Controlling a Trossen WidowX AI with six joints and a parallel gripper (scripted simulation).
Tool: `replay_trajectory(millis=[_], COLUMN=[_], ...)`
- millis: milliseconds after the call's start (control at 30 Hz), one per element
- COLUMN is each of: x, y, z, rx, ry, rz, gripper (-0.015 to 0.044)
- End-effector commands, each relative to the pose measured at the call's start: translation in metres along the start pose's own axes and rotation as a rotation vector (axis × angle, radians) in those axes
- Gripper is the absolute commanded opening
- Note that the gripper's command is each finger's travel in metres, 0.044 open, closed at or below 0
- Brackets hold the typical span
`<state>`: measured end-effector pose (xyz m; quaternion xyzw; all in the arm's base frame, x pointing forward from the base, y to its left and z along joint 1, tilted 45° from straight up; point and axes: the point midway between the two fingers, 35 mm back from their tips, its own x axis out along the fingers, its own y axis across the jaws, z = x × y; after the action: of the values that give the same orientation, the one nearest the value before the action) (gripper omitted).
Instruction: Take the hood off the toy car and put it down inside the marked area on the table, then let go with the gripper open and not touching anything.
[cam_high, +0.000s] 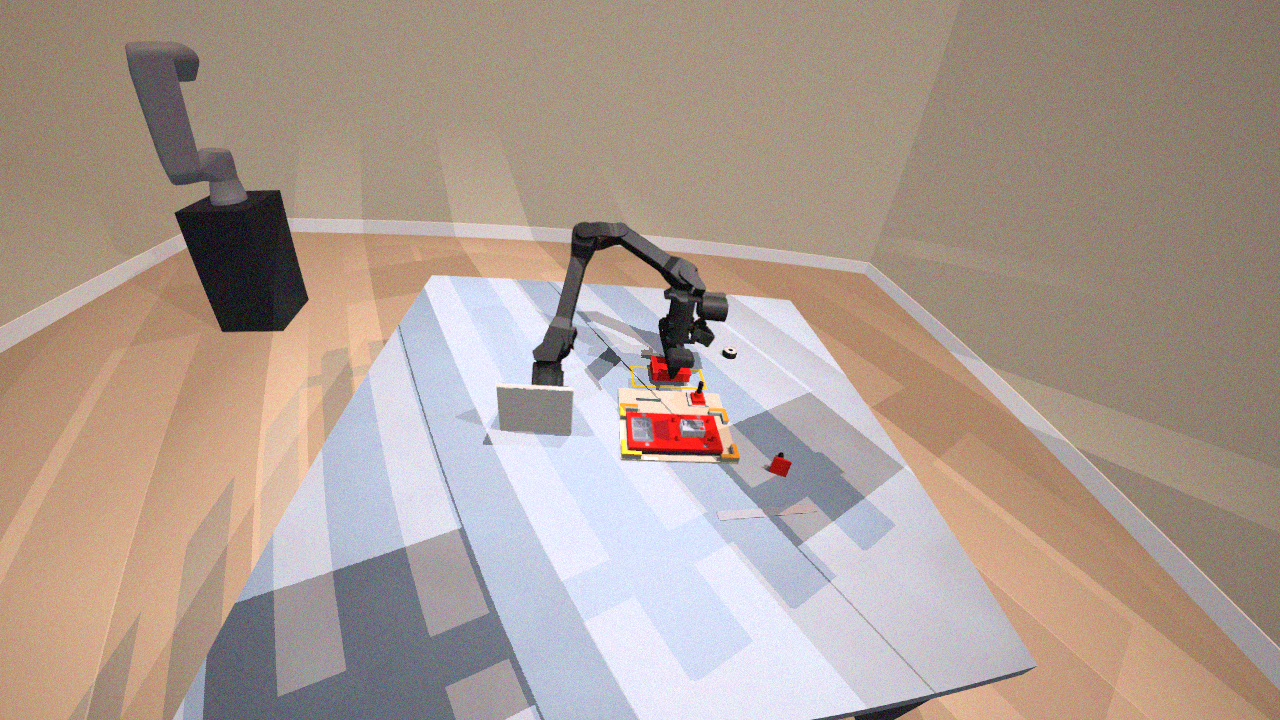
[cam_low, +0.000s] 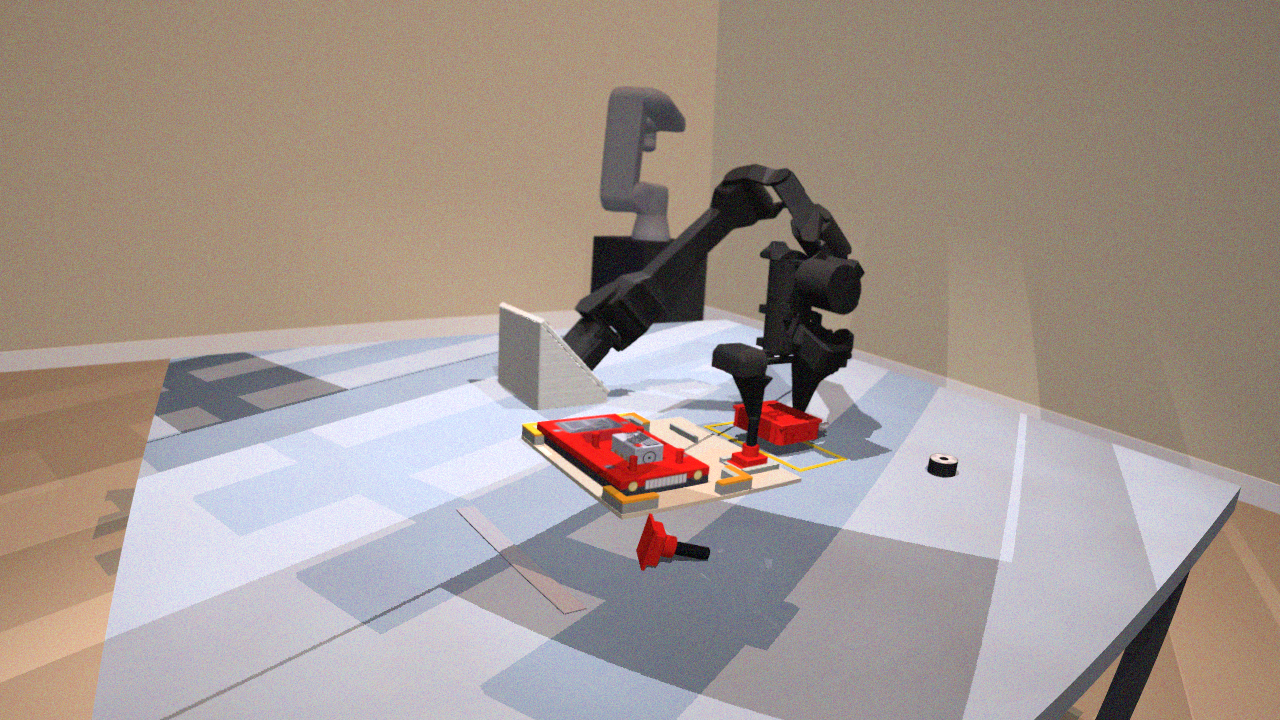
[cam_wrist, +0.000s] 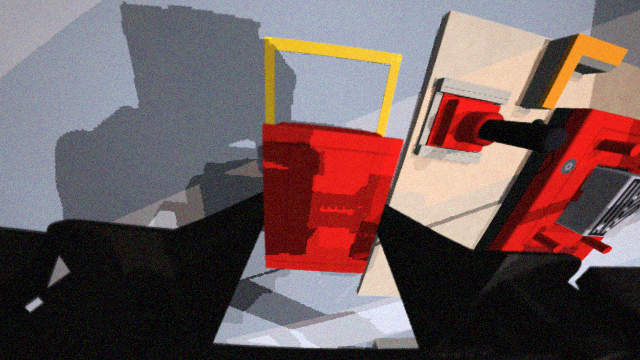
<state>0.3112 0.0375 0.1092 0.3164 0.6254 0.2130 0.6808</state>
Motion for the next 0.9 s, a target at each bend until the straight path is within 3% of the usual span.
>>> replay_trajectory(millis=[0,867], x=[0.003,0.015], y=[0.001,0.001], z=[0.000,0.000], rx=[0.004,0.004], ry=[0.001,0.001], rz=[0.006,0.006], gripper=[0.0000,0.0000])
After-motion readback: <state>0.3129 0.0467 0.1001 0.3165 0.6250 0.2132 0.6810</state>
